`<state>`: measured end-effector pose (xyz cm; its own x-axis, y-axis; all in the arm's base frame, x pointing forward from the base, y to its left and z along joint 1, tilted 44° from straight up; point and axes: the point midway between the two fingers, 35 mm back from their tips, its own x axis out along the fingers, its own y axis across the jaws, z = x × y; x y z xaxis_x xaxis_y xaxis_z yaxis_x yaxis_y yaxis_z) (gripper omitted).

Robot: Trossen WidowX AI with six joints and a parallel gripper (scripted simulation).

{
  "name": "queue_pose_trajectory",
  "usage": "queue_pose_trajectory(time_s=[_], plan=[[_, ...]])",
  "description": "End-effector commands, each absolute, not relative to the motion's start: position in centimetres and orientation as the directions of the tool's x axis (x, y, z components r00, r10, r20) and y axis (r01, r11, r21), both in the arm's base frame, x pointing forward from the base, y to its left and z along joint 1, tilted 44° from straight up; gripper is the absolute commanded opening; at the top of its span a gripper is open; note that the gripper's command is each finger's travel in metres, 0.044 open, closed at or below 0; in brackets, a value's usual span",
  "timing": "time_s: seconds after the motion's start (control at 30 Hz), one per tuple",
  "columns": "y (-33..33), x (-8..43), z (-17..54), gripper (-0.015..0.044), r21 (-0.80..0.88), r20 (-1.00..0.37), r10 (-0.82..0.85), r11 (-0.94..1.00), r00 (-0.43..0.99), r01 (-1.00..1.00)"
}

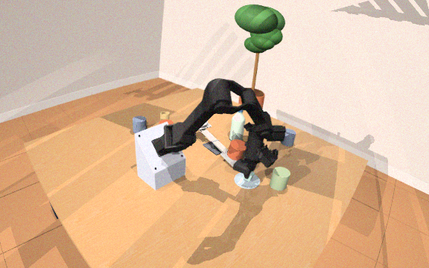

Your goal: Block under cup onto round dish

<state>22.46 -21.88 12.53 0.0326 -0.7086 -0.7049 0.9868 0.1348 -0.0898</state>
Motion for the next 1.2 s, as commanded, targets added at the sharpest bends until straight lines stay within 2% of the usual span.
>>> queue_pose_trajectory(time_s=[0.0,0.1,0.67,0.8,1.03,1.17], plan=[[-22.3,22.5,11.9,0.0,-0.09,-0.709,-0.705,0.141,0.036,0.986],[-22.5,22.5,11.7,0.0,-0.09,-0.708,-0.705,0.141,0.036,0.986],[-21.6,22.5,12.7,0.044,-0.091,-0.707,-0.706,0.136,0.032,0.987],[-18.3,22.4,15.9,0.044,-0.089,-0.711,-0.702,0.141,0.036,0.986],[-17.9,22.3,16.3,0.044,-0.089,-0.711,-0.702,0.141,0.036,0.986],[-15.6,22.1,18.7,0.044,-0.086,-0.712,-0.701,0.146,0.041,0.986]])
